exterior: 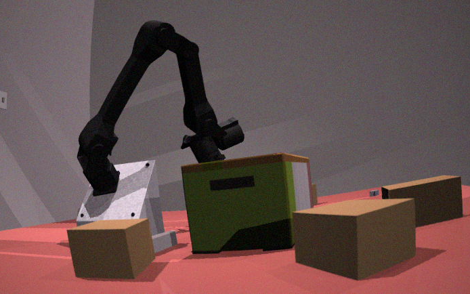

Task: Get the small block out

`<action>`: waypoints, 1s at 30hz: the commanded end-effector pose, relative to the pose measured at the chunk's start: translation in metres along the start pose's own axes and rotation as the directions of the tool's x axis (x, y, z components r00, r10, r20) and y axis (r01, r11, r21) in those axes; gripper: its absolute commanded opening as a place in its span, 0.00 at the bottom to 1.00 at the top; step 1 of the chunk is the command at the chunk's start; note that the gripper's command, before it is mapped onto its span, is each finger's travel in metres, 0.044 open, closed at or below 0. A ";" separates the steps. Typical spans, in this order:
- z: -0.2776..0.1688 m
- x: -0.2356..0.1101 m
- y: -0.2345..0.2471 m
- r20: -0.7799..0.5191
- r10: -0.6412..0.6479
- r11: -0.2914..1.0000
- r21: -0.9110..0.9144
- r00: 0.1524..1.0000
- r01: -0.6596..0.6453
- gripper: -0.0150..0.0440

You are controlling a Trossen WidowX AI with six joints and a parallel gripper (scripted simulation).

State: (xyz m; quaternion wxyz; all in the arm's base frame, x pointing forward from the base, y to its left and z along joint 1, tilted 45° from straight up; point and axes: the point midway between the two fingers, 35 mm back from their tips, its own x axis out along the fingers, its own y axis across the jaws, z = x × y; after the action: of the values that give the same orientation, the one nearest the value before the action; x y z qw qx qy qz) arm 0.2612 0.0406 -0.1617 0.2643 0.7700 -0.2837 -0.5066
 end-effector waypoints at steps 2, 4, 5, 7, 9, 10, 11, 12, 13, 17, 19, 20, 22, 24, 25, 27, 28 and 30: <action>0.004 0.007 0.002 -0.003 0.004 1.000 -0.002 1.000 -0.004 0.74; 0.005 0.009 0.002 -0.003 0.004 1.000 -0.002 1.000 -0.004 0.74; 0.005 0.009 0.002 -0.003 0.004 1.000 -0.002 1.000 -0.004 0.74; 0.005 0.009 0.002 -0.003 0.004 1.000 -0.002 1.000 -0.004 0.65; 0.005 0.009 0.002 -0.003 0.004 1.000 -0.002 1.000 -0.004 0.56; 0.005 0.009 0.002 -0.003 0.004 1.000 -0.002 1.000 -0.004 0.51; 0.005 0.009 0.002 -0.003 0.004 1.000 -0.002 1.000 -0.004 0.50; 0.005 0.009 0.002 -0.003 0.004 1.000 -0.002 1.000 -0.004 0.49; 0.005 0.009 0.002 -0.003 0.004 1.000 -0.002 1.000 -0.004 0.48; 0.003 0.006 0.001 -0.003 0.003 1.000 -0.002 1.000 -0.003 0.37; -0.001 -0.003 0.000 -0.002 0.001 1.000 -0.002 1.000 -0.001 0.28; -0.004 -0.008 0.000 -0.002 0.001 1.000 -0.001 1.000 -0.001 0.25; -0.008 -0.018 -0.001 -0.001 -0.001 1.000 -0.001 1.000 0.001 0.25; -0.013 -0.029 -0.001 -0.001 -0.001 1.000 -0.001 1.000 0.001 0.25; -0.015 -0.035 -0.001 0.000 -0.001 1.000 0.000 1.000 0.001 0.25; -0.019 -0.045 0.000 0.000 -0.001 1.000 0.000 1.000 0.001 0.25; -0.020 -0.048 0.000 0.000 -0.001 1.000 0.000 1.000 0.001 0.25; -0.020 -0.049 0.000 0.000 -0.001 1.000 0.000 1.000 0.001 0.25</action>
State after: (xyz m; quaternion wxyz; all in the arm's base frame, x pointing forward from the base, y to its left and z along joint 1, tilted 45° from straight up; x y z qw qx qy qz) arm 0.2637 0.0701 -0.1307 0.2663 0.7698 -0.2833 -0.5062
